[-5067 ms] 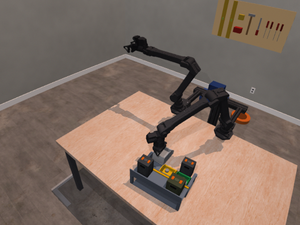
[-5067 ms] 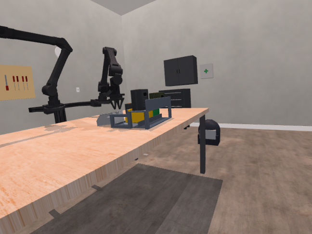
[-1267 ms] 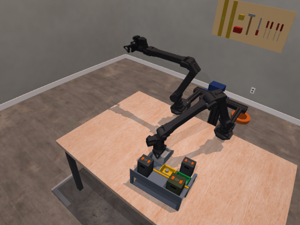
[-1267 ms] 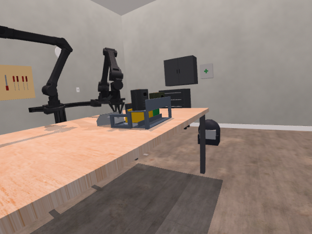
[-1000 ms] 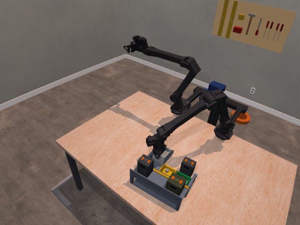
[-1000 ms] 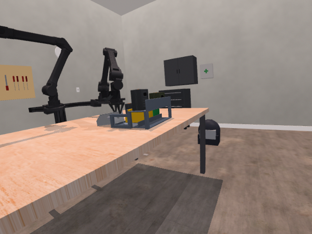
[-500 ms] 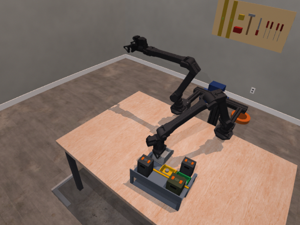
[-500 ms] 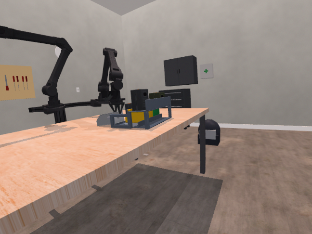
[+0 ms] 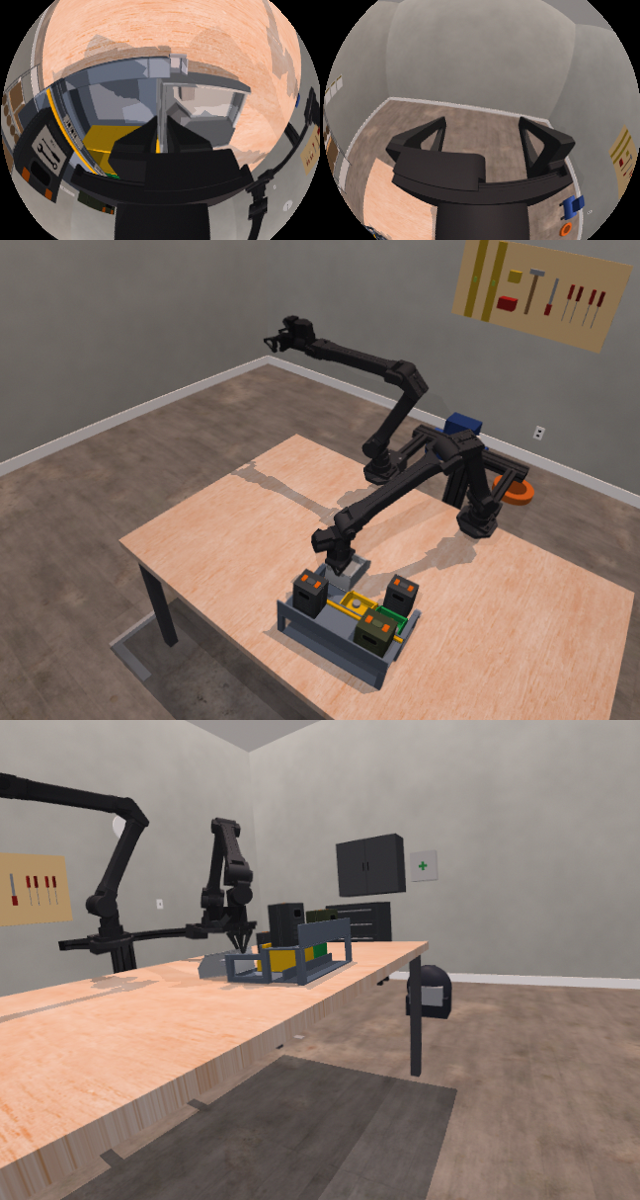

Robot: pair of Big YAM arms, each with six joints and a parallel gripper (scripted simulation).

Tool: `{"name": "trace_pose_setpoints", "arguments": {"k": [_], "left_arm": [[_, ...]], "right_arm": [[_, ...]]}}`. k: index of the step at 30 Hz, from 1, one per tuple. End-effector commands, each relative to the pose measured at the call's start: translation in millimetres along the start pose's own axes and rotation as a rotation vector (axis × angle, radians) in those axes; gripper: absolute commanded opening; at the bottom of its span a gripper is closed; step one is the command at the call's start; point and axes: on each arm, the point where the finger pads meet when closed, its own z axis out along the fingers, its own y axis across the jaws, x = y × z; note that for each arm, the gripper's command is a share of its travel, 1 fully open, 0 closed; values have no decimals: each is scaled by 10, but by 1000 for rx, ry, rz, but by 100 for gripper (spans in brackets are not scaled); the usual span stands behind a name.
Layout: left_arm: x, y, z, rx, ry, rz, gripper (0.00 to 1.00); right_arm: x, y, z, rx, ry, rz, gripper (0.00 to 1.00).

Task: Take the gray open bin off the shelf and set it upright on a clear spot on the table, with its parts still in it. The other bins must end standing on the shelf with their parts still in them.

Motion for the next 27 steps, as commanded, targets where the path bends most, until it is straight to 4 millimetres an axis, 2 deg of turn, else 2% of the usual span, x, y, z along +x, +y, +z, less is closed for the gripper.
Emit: {"name": "trace_pose_setpoints", "arguments": {"k": [1,27], "left_arm": [[2,83,9,-9,-10,5,13],[-5,97,-6,-11,-11,4,12]], "right_arm": [[-110,-68,-63,15,-30,9,100],[-110,-68,-63,15,-30,9,100]]}}
